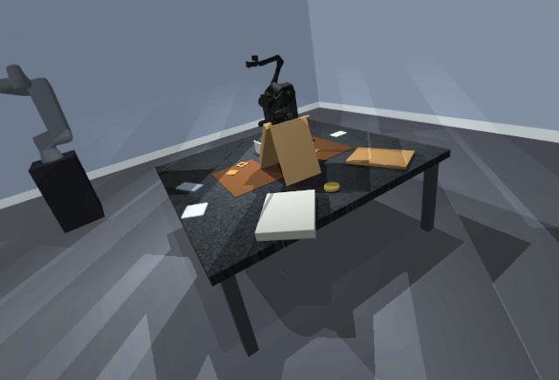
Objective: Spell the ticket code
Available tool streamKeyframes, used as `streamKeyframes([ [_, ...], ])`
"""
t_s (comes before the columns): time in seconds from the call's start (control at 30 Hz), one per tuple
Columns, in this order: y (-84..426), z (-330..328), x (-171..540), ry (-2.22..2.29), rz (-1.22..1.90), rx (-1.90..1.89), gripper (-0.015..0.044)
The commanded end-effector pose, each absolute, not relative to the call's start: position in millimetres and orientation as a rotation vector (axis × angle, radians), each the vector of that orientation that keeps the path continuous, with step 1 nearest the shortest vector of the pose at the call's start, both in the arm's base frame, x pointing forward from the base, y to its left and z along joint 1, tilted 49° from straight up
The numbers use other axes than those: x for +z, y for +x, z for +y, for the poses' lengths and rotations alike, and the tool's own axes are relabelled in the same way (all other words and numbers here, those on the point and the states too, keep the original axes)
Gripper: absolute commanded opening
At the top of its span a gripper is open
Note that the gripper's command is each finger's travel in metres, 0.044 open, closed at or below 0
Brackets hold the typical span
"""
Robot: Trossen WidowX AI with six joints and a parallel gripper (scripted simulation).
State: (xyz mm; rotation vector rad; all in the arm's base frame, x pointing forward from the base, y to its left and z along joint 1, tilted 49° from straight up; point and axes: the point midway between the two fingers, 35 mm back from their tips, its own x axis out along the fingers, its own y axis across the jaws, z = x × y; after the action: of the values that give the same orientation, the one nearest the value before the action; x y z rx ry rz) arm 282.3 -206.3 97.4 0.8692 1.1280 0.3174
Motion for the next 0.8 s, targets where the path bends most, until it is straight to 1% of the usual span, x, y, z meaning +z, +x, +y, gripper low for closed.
streamKeyframes([
  [0.0,282.5,-202.3,101.4,0.856,1.188,0.365,0.0],
  [0.77,291.2,-200.3,96.9,0.855,1.187,0.365,0.0],
])
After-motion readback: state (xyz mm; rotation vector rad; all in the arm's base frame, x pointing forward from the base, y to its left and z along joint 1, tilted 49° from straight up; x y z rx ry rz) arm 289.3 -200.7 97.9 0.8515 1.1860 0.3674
